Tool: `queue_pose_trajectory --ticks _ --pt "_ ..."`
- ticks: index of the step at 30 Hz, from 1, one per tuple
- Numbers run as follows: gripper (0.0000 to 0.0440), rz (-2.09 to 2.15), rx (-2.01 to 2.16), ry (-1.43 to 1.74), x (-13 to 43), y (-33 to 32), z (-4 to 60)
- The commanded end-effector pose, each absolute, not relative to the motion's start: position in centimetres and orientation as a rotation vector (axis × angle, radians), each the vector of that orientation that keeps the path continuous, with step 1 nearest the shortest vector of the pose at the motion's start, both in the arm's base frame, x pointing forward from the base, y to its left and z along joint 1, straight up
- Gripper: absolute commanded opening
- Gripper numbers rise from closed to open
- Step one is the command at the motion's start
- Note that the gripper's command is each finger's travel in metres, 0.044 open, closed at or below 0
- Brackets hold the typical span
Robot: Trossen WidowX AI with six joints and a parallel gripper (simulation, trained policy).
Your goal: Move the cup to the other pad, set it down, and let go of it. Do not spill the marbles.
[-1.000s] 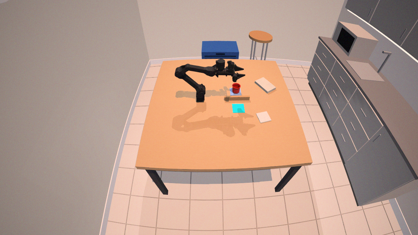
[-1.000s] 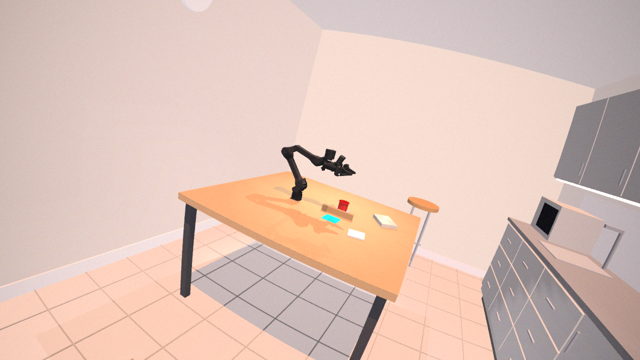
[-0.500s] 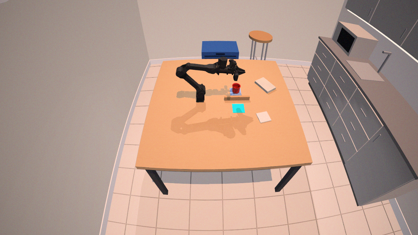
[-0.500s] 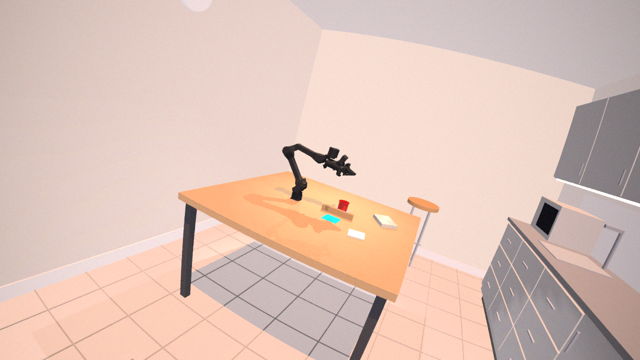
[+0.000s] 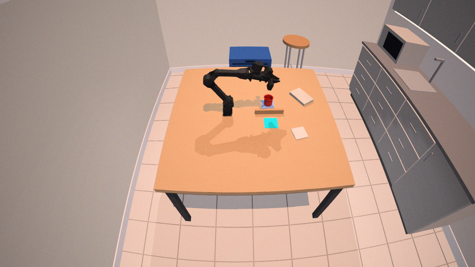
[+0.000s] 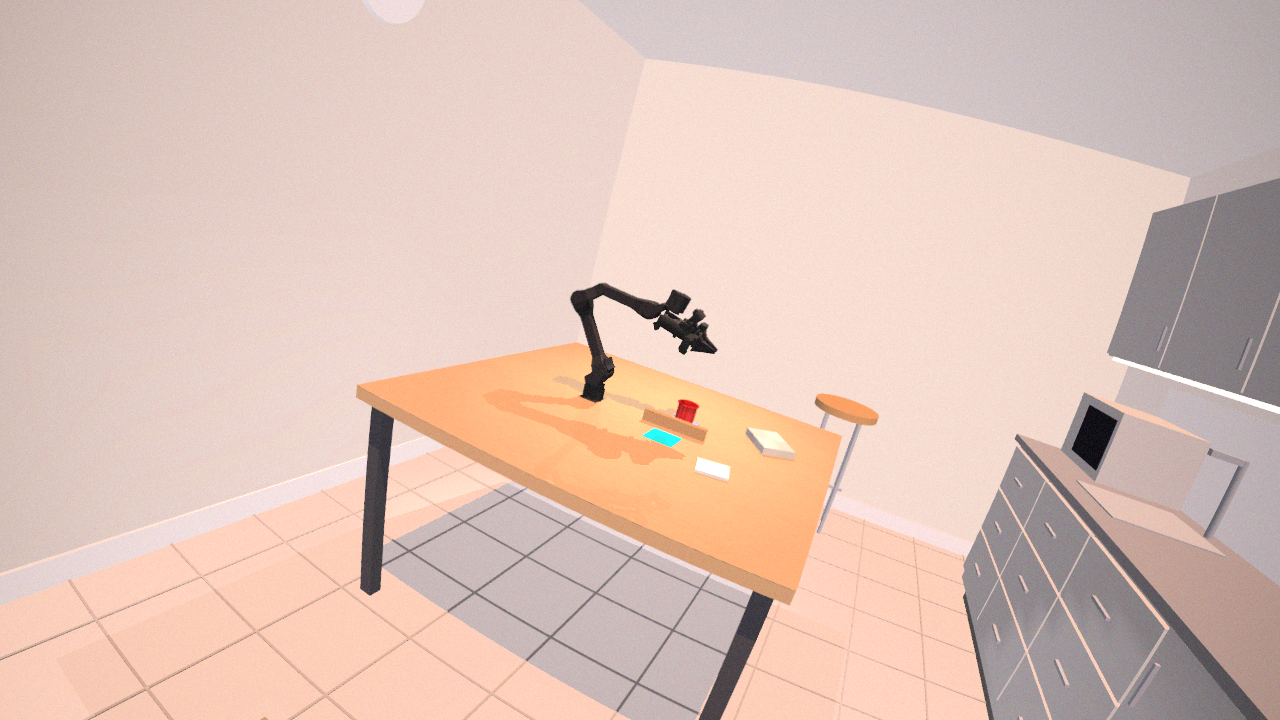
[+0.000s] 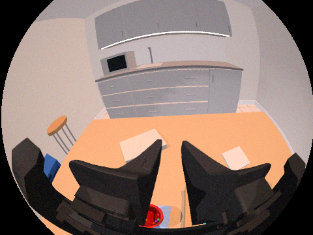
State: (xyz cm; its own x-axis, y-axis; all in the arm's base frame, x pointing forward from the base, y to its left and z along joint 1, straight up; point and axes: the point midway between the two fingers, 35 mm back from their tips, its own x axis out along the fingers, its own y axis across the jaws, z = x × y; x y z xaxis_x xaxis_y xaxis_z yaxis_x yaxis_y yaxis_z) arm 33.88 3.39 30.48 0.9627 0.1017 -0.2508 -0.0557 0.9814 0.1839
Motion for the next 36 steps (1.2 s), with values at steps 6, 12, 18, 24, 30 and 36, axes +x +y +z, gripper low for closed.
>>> queue_pose_trajectory --ticks 6,12,18,24,30,36 --pt "0.009 0.088 0.252 0.348 34.5 4.5 30.7" --pt "0.0096 0.087 0.311 0.426 34.8 5.4 30.4" --pt "0.0101 0.08 0.37 0.508 35.0 6.3 30.1" --pt "0.0106 0.064 0.43 0.592 35.2 7.2 29.7" --pt "0.011 0.038 0.488 0.679 35.2 8.0 29.2" --pt "0.0113 0.002 0.542 0.767 35.2 8.8 28.6"
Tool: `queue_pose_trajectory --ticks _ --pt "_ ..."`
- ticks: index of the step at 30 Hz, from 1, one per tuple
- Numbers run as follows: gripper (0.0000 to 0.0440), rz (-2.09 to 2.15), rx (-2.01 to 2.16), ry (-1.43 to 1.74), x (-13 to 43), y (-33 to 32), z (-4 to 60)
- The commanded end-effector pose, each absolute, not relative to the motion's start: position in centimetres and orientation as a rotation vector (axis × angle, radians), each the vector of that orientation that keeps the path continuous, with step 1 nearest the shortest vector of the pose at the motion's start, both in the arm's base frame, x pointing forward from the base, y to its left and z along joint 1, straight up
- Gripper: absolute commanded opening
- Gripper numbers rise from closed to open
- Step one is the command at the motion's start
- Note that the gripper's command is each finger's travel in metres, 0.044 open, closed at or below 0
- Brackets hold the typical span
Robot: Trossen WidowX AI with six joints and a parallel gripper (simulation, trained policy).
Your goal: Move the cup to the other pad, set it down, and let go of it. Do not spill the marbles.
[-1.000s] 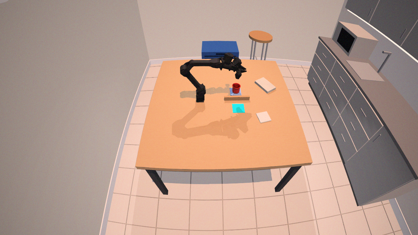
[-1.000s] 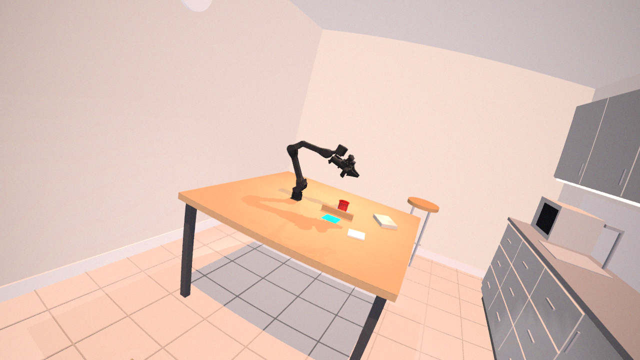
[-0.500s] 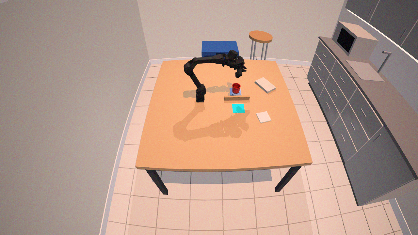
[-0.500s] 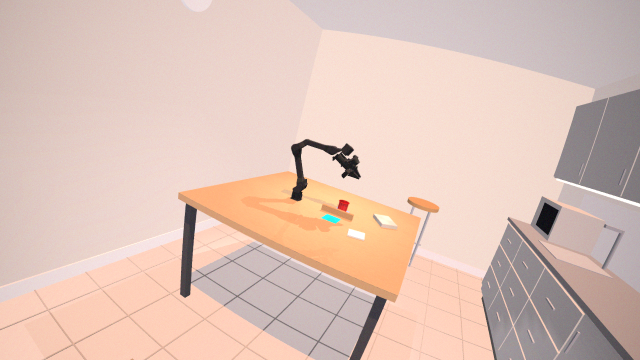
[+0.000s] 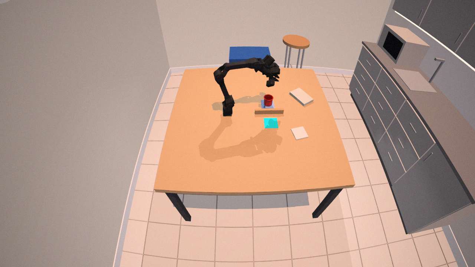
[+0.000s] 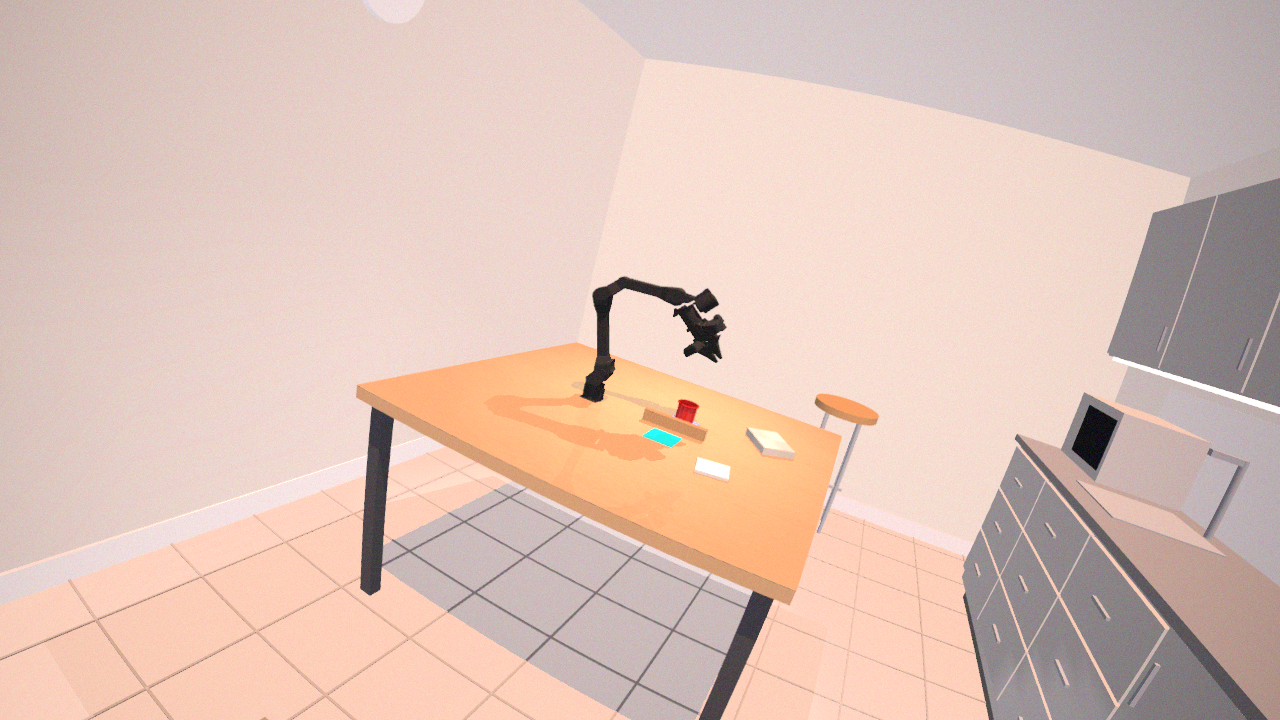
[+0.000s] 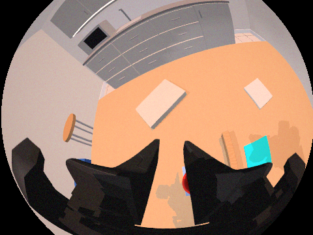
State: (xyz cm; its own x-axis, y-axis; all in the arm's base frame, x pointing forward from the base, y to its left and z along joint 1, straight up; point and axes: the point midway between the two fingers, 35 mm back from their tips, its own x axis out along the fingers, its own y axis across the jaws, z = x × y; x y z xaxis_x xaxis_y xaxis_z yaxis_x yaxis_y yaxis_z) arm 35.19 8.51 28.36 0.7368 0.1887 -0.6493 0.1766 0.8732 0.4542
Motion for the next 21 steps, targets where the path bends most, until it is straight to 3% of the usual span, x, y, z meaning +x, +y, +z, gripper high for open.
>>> queue_pose_trajectory --ticks 1,21 --pt "0.0114 -0.005 0.551 0.782 35.2 8.9 28.4" --pt "0.0102 -0.204 0.644 1.075 34.2 10.2 24.8"
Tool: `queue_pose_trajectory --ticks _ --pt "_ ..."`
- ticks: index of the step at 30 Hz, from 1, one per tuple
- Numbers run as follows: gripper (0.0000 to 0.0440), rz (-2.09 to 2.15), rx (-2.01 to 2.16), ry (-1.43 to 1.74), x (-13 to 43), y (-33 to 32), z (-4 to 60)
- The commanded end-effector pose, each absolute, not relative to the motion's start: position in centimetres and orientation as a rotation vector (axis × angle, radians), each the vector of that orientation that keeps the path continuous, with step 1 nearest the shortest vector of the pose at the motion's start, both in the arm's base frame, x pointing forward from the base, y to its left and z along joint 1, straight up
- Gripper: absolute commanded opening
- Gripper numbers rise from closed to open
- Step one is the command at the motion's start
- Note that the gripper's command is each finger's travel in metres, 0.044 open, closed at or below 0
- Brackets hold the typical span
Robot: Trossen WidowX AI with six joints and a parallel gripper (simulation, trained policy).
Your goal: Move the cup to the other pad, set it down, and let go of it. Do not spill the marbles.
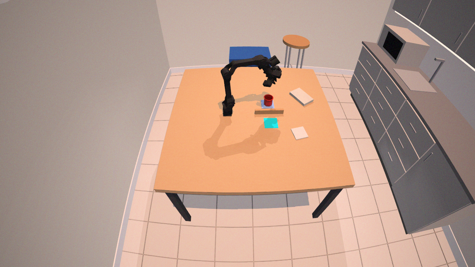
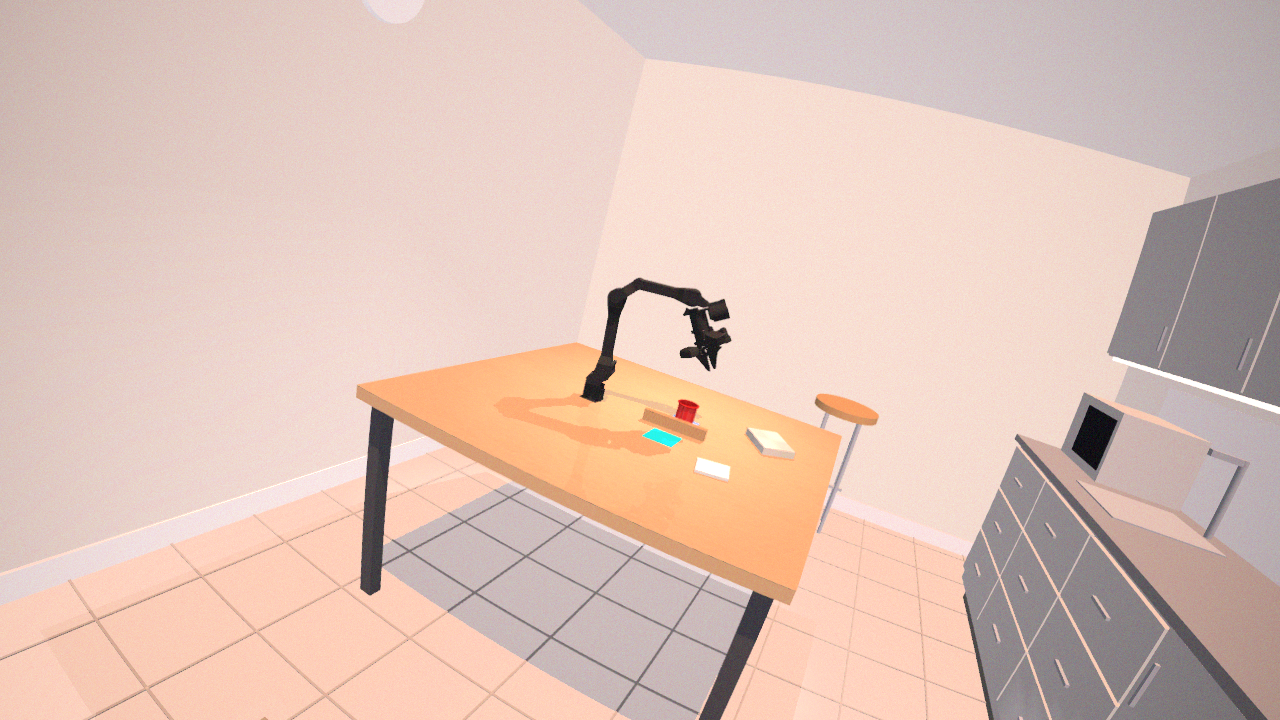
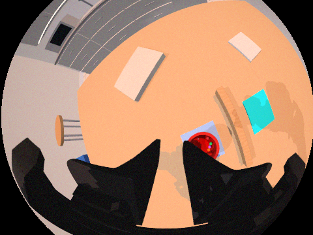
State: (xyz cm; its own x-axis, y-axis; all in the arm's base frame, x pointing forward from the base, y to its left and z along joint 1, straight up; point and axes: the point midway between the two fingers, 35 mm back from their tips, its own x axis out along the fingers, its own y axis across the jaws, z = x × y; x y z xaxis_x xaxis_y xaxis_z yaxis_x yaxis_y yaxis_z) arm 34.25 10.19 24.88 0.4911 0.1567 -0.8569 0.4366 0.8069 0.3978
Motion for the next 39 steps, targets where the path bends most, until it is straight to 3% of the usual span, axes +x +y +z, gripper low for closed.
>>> queue_pose_trajectory --ticks 1,39 --pt "0.0102 -0.216 0.643 1.089 34.1 10.2 24.6" --pt "0.013 -0.6 0.497 1.483 31.0 8.0 13.5"
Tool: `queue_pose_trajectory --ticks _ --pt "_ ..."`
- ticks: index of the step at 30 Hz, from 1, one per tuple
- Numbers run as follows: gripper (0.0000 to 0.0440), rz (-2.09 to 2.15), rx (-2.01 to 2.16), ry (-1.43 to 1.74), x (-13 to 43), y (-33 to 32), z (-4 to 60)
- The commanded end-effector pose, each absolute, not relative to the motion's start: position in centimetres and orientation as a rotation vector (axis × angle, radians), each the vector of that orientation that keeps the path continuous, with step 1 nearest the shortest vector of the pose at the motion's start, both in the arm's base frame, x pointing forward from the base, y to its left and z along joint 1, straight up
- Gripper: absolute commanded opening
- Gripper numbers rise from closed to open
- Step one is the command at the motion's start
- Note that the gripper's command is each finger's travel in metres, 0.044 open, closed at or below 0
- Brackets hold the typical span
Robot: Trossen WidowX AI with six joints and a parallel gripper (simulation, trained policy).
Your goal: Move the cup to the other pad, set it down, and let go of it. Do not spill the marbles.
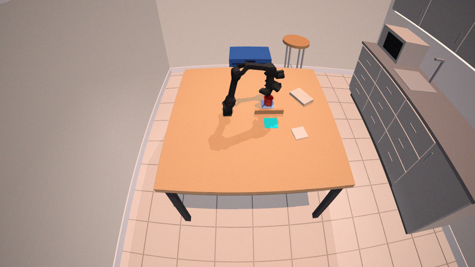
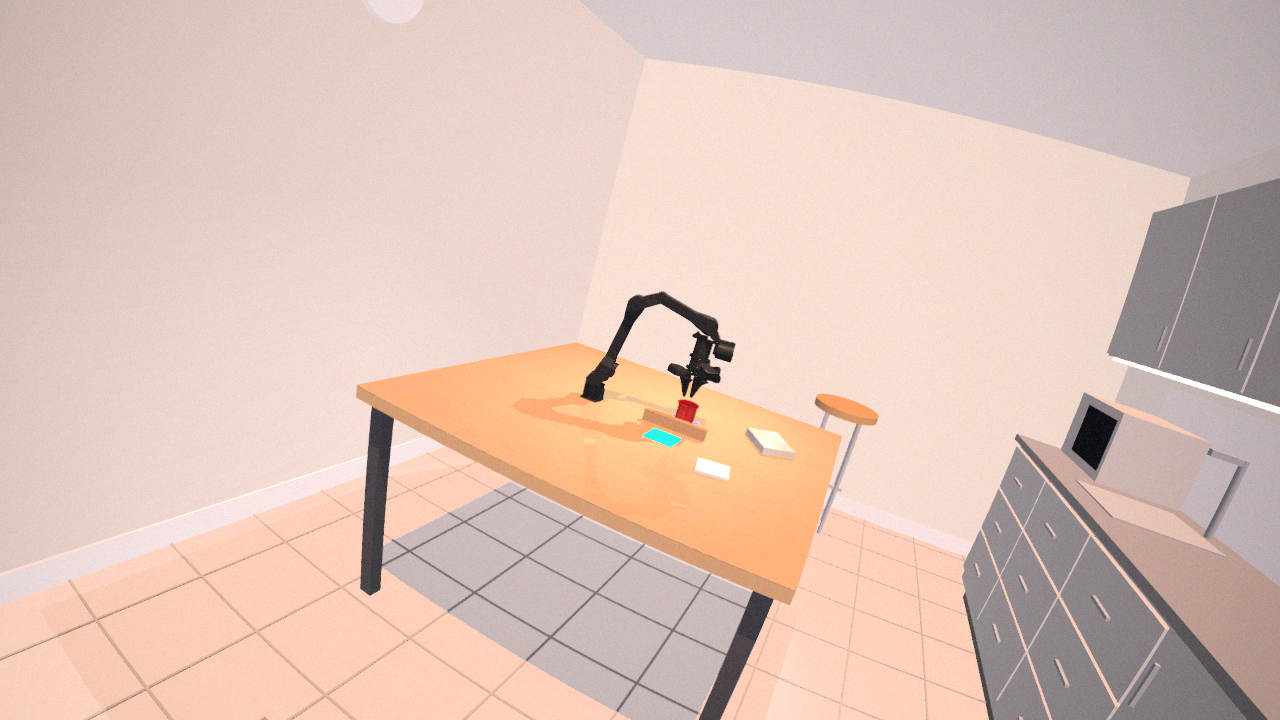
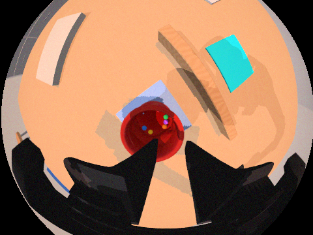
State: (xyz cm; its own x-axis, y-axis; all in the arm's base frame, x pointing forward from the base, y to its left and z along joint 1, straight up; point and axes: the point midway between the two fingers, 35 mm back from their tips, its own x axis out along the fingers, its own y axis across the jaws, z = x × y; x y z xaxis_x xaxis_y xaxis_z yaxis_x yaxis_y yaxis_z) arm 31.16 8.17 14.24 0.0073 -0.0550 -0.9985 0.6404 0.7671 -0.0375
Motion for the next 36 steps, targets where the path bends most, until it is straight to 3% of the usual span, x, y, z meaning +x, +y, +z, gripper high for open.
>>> queue_pose_trajectory --ticks 1,16,22,36 --pt "0.0131 -0.606 0.494 1.488 30.9 8.0 13.2" --pt "0.0134 -0.619 0.426 1.551 30.2 7.6 7.3" --pt "0.0017 -0.585 0.391 1.556 30.2 7.5 6.1" --pt "0.0 -0.577 0.457 1.508 30.8 7.2 8.7"
